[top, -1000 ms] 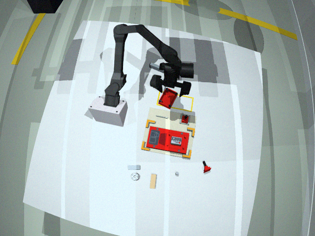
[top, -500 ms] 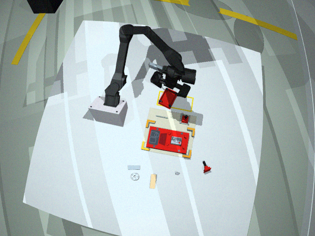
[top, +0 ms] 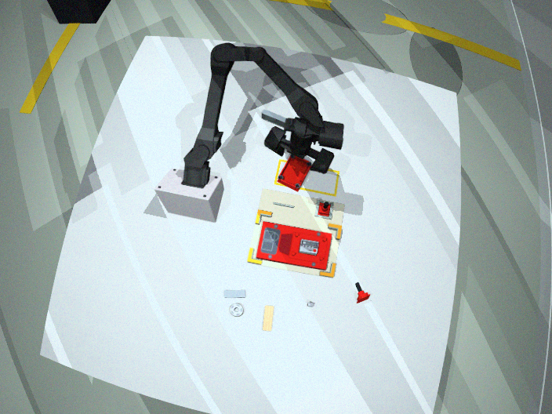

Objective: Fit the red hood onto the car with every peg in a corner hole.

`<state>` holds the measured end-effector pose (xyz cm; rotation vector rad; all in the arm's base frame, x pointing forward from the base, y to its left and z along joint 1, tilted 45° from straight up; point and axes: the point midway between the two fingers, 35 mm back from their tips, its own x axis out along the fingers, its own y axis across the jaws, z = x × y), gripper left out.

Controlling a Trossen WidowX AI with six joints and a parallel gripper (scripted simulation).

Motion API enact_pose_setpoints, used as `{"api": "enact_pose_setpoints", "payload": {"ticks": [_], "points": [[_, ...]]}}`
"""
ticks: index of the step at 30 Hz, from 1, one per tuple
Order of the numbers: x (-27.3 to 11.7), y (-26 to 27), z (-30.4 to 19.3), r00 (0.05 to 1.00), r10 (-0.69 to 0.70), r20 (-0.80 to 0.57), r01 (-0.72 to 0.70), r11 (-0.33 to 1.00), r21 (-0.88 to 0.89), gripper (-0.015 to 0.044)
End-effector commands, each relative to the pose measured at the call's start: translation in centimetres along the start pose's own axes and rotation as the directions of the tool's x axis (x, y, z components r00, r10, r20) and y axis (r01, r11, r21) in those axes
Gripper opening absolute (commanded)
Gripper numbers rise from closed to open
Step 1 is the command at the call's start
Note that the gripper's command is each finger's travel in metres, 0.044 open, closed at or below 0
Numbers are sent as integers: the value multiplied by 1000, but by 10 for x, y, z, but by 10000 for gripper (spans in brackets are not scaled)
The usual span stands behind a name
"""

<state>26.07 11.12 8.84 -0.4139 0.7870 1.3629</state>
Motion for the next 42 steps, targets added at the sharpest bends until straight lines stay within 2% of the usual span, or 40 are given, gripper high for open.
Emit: {"api": "enact_pose_setpoints", "payload": {"ticks": [1, 42], "points": [[3, 0, 0, 1000, 1, 2, -1, 1000, 8, 440], [34, -2, -1, 1000, 1, 3, -1, 1000, 8, 440]]}}
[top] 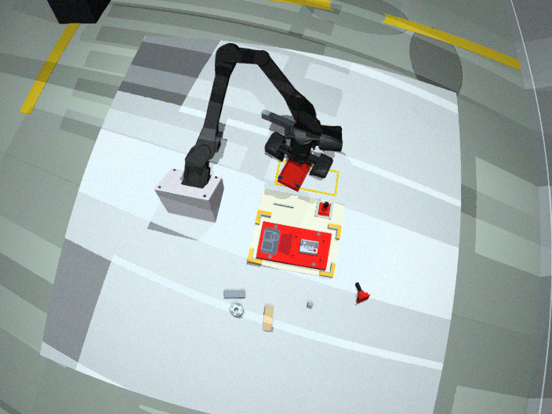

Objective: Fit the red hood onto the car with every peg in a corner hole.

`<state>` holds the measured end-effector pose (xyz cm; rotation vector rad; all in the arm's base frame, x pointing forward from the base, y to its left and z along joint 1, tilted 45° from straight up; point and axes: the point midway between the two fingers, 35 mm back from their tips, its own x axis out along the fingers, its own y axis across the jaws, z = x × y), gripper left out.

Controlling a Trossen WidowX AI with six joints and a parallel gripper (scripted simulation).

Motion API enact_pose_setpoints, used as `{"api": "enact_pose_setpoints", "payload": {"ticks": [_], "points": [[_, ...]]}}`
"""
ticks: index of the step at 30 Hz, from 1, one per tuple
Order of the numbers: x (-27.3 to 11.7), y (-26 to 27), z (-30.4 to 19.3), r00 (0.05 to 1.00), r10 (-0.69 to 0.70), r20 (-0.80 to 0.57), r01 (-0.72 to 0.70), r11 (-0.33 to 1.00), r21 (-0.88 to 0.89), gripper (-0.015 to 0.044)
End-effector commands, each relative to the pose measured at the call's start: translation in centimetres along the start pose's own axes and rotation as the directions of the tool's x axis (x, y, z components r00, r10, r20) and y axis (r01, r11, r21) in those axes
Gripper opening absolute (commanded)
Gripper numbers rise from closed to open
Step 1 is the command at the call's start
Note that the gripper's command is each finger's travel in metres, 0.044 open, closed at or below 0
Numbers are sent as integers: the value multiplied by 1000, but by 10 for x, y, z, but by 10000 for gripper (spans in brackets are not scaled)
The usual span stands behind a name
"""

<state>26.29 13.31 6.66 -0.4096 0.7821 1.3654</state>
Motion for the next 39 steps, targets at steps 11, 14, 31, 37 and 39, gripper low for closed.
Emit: {"api": "enact_pose_setpoints", "payload": {"ticks": [11, 14, 31, 37, 39], "points": [[11, 0, -1, 1000, 0, -1, 0, 1000, 9, 440], [13, 1, -1, 1000, 0, -1, 0, 1000, 9, 440], [22, 2, -1, 1000, 1, 0, -1, 1000, 9, 440], [25, 2, -1, 1000, 1, 0, -1, 1000, 9, 440], [26, 2, -1, 1000, 1, 0, -1, 1000, 9, 440]]}}
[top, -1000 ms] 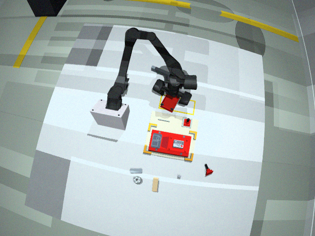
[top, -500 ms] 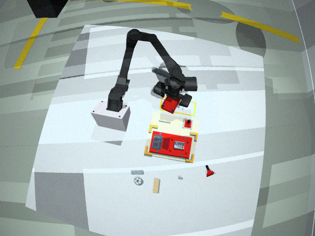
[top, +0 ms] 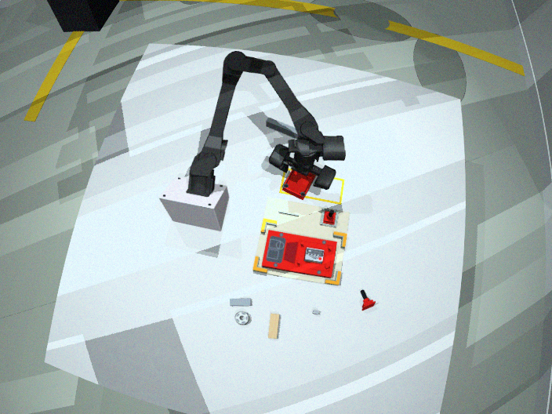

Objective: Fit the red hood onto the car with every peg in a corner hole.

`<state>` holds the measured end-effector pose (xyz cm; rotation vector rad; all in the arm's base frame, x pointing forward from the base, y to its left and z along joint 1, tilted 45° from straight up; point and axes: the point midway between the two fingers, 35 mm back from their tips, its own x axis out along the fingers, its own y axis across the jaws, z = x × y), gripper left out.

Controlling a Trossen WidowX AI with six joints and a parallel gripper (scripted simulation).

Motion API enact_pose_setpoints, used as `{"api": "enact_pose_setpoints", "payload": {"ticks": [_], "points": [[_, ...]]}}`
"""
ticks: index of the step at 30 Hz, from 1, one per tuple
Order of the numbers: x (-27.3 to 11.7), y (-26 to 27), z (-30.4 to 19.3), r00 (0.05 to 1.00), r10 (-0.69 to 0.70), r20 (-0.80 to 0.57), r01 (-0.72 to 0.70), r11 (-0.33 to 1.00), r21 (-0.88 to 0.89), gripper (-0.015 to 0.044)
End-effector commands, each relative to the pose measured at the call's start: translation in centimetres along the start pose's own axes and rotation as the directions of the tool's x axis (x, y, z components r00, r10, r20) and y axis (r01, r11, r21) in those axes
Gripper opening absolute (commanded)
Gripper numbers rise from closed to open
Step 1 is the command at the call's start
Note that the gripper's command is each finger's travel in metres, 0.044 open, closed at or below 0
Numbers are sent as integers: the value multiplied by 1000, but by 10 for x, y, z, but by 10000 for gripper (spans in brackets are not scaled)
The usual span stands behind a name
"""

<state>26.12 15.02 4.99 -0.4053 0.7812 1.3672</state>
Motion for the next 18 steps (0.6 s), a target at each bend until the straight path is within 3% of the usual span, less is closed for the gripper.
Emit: {"api": "enact_pose_setpoints", "payload": {"ticks": [1, 18], "points": [[2, 0, -1, 1000, -2, -3, 2, 1000, 7, 440], [11, 0, -1, 1000, -1, -2, 1, 1000, 7, 440]]}}
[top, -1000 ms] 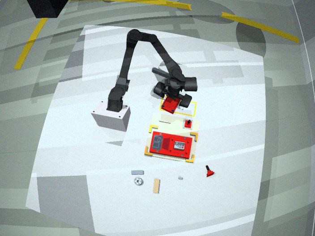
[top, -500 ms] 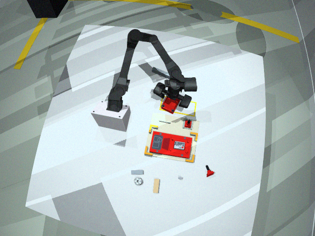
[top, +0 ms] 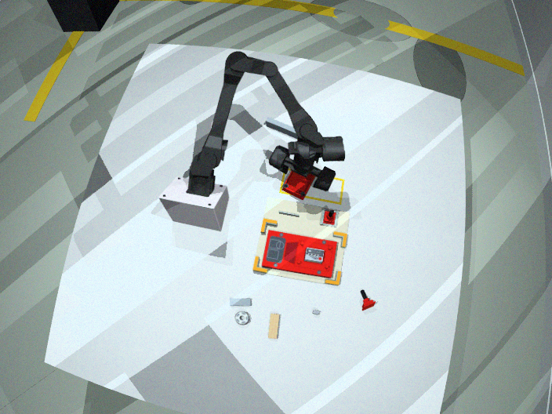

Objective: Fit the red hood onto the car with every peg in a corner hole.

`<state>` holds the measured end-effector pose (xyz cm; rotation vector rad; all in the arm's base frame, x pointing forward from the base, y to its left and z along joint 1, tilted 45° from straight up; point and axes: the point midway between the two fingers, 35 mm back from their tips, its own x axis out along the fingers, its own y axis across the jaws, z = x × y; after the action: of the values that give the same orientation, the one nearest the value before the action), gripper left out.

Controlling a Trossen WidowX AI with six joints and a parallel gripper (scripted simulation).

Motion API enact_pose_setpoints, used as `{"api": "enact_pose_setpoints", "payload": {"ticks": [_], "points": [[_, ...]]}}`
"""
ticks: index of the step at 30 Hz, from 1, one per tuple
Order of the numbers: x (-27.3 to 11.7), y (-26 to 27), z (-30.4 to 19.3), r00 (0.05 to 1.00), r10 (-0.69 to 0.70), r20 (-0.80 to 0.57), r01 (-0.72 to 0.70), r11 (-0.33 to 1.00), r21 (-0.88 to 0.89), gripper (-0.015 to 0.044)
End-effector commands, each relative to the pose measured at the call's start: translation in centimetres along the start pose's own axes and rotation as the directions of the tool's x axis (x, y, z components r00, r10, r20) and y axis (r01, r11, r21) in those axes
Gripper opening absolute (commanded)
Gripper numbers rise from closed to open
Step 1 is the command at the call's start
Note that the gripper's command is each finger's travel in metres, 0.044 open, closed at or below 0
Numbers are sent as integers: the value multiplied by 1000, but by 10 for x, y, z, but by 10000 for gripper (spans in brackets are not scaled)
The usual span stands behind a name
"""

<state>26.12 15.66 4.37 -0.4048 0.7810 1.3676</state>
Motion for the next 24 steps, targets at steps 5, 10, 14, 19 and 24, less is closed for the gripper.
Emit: {"api": "enact_pose_setpoints", "payload": {"ticks": [5, 10, 14, 19, 24], "points": [[4, 0, -1, 1000, -2, -2, 2, 1000, 7, 440], [4, 0, 0, 1000, 0, 0, 0, 1000, 0, 387], [4, 0, 0, 1000, 0, 0, 0, 1000, 0, 322], [4, 0, 0, 1000, 0, 0, 0, 1000, 0, 288], [3, 0, 0, 1000, -1, 0, 1, 1000, 2, 196]]}}
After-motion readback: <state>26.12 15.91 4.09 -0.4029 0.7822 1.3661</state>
